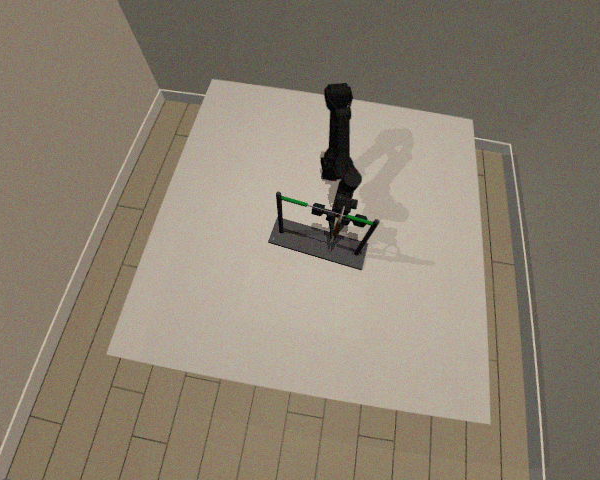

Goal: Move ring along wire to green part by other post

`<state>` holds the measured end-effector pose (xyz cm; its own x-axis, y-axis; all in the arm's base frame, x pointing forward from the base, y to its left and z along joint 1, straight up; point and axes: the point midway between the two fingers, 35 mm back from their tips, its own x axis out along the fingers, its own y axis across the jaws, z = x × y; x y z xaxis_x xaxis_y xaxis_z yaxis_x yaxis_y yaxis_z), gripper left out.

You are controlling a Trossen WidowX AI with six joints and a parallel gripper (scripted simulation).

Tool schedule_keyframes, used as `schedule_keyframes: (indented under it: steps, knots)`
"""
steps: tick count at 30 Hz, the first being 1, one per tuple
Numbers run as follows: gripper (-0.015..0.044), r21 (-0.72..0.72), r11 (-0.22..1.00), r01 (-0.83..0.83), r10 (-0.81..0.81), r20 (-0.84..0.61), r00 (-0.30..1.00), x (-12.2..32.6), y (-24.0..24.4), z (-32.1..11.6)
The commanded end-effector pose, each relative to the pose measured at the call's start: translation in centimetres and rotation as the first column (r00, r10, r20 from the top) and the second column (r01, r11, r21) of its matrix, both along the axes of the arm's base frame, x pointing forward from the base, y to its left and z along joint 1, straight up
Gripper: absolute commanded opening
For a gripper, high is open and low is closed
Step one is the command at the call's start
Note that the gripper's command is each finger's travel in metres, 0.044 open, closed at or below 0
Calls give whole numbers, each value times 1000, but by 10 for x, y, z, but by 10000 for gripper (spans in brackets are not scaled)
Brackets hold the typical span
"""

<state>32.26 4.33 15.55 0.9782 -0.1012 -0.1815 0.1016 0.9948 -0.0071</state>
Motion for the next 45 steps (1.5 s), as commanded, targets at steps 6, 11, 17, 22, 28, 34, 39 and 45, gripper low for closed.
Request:
schedule_keyframes:
  steps: [6, 11, 17, 22, 28, 34, 39, 45]
  knots:
    - [-150, 15, 1000, 9, -9, 12, 1000, 3, 10, 4]
    - [-150, 17, 1000, 9, -9, 12, 1000, 4, 15, 4]
    - [-150, 18, 1000, 8, -8, 12, 1000, 4, 21, 4]
    - [-150, 19, 1000, 8, -8, 11, 1000, 5, 26, 5]
    - [-150, 19, 1000, 7, -7, 11, 1000, 6, 32, 5]
    - [-150, 20, 1000, 7, -7, 11, 1000, 6, 34, 2]
    - [-150, 20, 1000, 7, -7, 10, 1000, 6, 34, -5]
    - [-150, 19, 1000, 7, -7, 10, 1000, 6, 35, -13]
